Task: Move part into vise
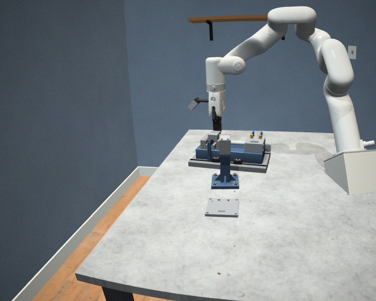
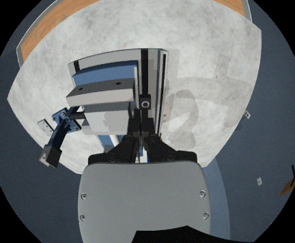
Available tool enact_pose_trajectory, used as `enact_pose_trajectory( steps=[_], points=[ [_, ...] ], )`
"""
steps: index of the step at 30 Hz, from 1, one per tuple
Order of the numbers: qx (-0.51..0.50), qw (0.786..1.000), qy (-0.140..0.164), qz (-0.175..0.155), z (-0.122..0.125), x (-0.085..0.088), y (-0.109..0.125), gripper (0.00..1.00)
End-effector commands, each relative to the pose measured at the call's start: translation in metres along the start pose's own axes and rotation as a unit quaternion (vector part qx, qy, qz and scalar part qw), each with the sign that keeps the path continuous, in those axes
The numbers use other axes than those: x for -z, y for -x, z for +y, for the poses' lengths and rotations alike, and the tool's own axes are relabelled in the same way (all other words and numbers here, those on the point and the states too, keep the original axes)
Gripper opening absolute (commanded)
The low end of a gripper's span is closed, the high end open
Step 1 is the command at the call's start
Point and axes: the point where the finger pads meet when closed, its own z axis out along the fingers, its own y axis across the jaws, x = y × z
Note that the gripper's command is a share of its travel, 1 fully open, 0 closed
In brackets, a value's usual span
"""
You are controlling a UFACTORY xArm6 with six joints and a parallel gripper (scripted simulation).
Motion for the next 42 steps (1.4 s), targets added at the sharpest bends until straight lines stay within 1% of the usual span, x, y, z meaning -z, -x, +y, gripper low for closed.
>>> enact_pose_trajectory(
  steps=[1,42],
  points=[
    [0.0,1.0,0.0,0.002,-0.001,0.001,-0.001,0.0],
    [0.0,1.0,0.0,0.002,-0.011,0.002,-0.001,0.0]
  ],
)
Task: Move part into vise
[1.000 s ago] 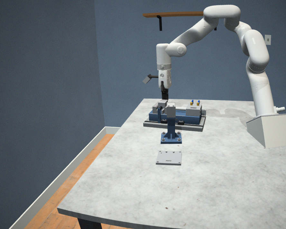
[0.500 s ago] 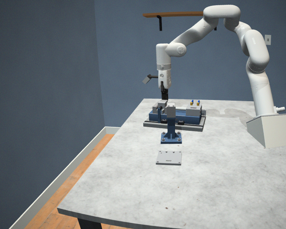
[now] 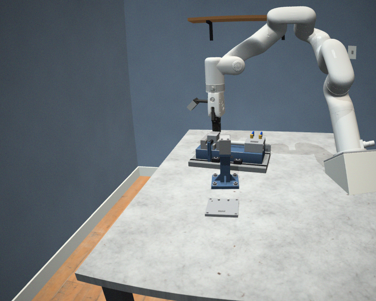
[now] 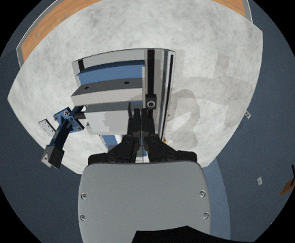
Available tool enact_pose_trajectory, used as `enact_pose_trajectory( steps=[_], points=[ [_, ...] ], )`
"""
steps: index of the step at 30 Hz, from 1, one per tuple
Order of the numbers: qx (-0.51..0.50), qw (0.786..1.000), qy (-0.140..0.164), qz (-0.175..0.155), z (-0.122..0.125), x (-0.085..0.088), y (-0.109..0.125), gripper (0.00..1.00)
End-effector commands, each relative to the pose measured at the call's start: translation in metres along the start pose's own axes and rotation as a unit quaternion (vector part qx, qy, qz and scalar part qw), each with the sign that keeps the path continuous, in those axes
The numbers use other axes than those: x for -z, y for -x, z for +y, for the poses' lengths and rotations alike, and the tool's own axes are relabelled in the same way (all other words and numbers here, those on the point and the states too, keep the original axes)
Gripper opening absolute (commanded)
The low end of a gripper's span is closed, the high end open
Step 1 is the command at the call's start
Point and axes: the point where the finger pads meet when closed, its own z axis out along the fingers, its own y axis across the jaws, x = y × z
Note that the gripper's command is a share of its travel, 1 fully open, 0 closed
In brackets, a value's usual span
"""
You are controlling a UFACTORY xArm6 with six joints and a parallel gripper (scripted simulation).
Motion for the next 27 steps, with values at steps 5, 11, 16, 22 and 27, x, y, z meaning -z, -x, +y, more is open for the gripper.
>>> enact_pose_trajectory(
  steps=[5,11,16,22,27],
  points=[
    [-0.001,1.0,0.0,0.002,-0.0018,0.0015,-0.0013,0.0],
    [-0.001,1.0,0.0,0.002,-0.0035,0.0015,-0.0013,0.0],
    [-0.001,1.0,0.0,0.002,-0.0043,0.0015,-0.0013,0.0],
    [-0.001,1.0,0.0,0.002,-0.0059,0.0015,-0.0013,0.0],
    [-0.001,1.0,0.0,0.002,-0.0071,0.0015,-0.0013,0.0]
  ],
)
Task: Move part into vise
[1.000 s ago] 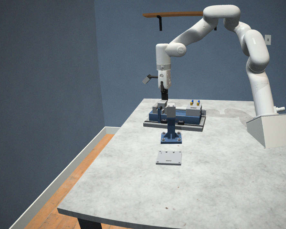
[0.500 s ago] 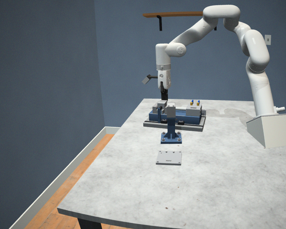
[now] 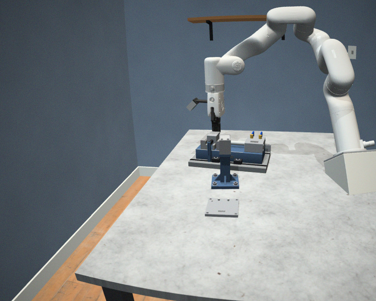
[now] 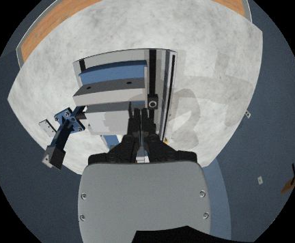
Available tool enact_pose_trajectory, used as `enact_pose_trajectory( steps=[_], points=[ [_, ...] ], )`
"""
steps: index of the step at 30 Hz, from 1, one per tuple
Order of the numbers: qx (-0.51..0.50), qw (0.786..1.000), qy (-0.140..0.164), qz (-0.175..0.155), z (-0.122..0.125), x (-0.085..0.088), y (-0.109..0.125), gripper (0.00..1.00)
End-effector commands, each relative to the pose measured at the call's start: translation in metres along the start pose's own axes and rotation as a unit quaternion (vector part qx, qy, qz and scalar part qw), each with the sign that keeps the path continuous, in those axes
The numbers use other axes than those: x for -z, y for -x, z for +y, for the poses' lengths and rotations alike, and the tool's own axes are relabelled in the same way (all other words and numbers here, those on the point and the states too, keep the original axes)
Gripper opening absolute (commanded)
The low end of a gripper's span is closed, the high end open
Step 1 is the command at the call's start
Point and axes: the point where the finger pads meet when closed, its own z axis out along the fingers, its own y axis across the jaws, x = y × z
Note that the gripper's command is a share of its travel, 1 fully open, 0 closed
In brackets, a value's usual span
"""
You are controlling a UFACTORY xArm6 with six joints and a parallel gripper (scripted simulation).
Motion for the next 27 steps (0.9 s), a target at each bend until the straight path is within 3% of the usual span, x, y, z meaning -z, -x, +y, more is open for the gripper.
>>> enact_pose_trajectory(
  steps=[1,27],
  points=[
    [0.001,1.0,-0.002,0.002,-0.0038,0.0011,-0.0008,0.0],
    [0.001,1.0,-0.002,0.002,-0.0074,0.0011,-0.0008,0.0]
  ],
)
